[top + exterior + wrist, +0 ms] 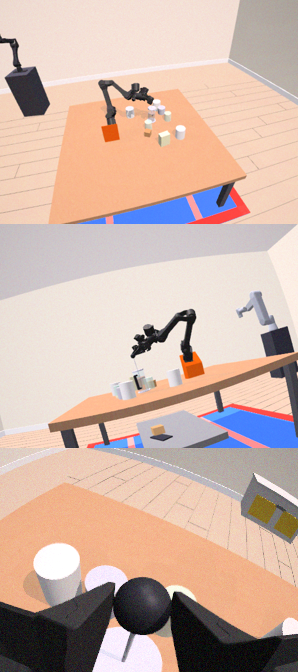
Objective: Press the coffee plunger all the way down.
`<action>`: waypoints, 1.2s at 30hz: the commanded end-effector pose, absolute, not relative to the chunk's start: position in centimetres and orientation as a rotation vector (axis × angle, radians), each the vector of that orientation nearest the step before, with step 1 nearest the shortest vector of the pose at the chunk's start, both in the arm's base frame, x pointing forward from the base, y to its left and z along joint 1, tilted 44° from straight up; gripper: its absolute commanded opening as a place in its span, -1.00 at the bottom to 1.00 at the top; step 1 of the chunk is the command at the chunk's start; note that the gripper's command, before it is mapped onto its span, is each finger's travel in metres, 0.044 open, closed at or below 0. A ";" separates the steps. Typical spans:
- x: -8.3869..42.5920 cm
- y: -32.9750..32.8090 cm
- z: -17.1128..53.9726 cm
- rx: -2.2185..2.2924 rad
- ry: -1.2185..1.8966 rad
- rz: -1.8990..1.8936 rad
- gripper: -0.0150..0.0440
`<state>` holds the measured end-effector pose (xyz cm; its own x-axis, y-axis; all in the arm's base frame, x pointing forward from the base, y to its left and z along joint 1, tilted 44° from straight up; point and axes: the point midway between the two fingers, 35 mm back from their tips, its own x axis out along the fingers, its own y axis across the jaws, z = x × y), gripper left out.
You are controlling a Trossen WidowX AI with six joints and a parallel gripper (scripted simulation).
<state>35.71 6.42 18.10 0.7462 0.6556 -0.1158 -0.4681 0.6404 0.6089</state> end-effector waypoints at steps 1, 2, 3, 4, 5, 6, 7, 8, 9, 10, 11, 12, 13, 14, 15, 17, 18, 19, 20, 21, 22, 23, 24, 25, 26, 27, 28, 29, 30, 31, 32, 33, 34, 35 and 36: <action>35.2 7.9 15.7 0.615 0.408 0.667 -0.07; 35.2 8.0 15.6 0.615 0.408 0.667 -0.07; 35.2 8.1 15.5 0.616 0.408 0.667 -0.07; 35.2 8.2 15.4 0.616 0.408 0.667 -0.07; 35.2 8.4 15.3 0.616 0.408 0.667 -0.07; 35.2 8.5 15.2 0.616 0.408 0.667 -0.07; 35.2 8.6 15.1 0.616 0.407 0.667 -0.07; 35.2 8.7 15.0 0.616 0.407 0.667 -0.07; 35.2 8.9 14.9 0.617 0.407 0.667 -0.07; 35.2 9.0 14.8 0.617 0.407 0.667 -0.07; 35.2 9.1 14.7 0.617 0.406 0.667 -0.07; 35.2 9.3 14.6 0.617 0.406 0.668 -0.07; 35.2 9.4 14.5 0.618 0.406 0.668 -0.07; 35.2 9.5 14.4 0.618 0.406 0.668 -0.07; 35.2 9.6 14.3 0.618 0.405 0.668 -0.07; 35.2 9.9 14.1 0.619 0.405 0.668 -0.07; 35.2 10.0 14.0 0.619 0.405 0.668 -0.07; 35.3 10.2 13.9 0.619 0.404 0.668 -0.07; 35.3 10.3 13.9 0.620 0.404 0.668 -0.07; 35.3 10.5 13.8 0.620 0.404 0.668 -0.07; 35.4 10.6 13.7 0.621 0.403 0.669 -0.07; 35.4 10.7 13.7 0.621 0.403 0.669 -0.07; 35.5 10.8 13.6 0.621 0.402 0.669 -0.07; 35.6 11.0 13.6 0.621 0.402 0.669 -0.07; 35.6 11.1 13.6 0.622 0.402 0.669 -0.07; 35.7 11.2 13.6 0.622 0.402 0.669 -0.07; 35.8 11.2 13.6 0.622 0.401 0.670 -0.07; 35.9 11.2 13.6 0.622 0.401 0.670 -0.07; 35.9 11.2 13.6 0.622 0.401 0.670 -0.07; 36.0 11.2 13.6 0.622 0.401 0.670 -0.07; 36.0 11.2 13.6 0.622 0.401 0.670 -0.07; 36.1 11.2 13.6 0.622 0.401 0.670 -0.07; 36.1 11.2 13.6 0.622 0.401 0.670 -0.07; 36.1 11.2 13.6 0.622 0.401 0.670 -0.07; 36.1 11.2 13.6 0.622 0.401 0.670 -0.07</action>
